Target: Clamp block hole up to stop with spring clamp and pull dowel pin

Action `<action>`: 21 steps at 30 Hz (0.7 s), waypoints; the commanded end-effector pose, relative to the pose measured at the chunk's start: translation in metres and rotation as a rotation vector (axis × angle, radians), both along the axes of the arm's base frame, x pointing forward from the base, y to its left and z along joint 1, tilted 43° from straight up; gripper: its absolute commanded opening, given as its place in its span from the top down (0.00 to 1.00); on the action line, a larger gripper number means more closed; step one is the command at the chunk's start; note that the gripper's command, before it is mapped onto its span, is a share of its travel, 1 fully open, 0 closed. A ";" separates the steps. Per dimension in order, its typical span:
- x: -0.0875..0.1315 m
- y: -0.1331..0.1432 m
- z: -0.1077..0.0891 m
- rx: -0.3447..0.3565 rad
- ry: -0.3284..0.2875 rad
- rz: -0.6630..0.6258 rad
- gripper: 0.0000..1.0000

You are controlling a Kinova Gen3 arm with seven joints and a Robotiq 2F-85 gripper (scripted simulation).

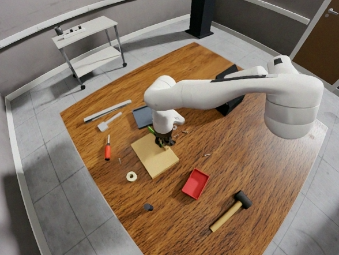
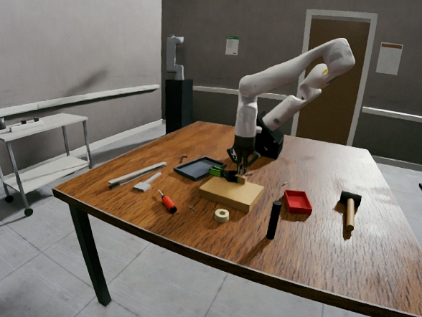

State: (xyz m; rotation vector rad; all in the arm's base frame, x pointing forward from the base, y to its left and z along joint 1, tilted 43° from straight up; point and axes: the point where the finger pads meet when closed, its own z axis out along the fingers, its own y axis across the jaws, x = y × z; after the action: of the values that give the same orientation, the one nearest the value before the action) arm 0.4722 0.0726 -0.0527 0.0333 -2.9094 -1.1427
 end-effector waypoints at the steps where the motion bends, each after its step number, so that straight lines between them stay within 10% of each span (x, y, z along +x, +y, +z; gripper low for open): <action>1: 0.001 -0.001 0.001 -0.002 0.021 -0.027 0.90; 21: 0.001 -0.002 0.001 -0.005 0.130 -0.145 0.90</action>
State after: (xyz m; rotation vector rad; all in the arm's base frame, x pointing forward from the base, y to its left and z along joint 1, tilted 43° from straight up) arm 0.4722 0.0724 -0.0525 -0.2093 -2.8464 -1.1149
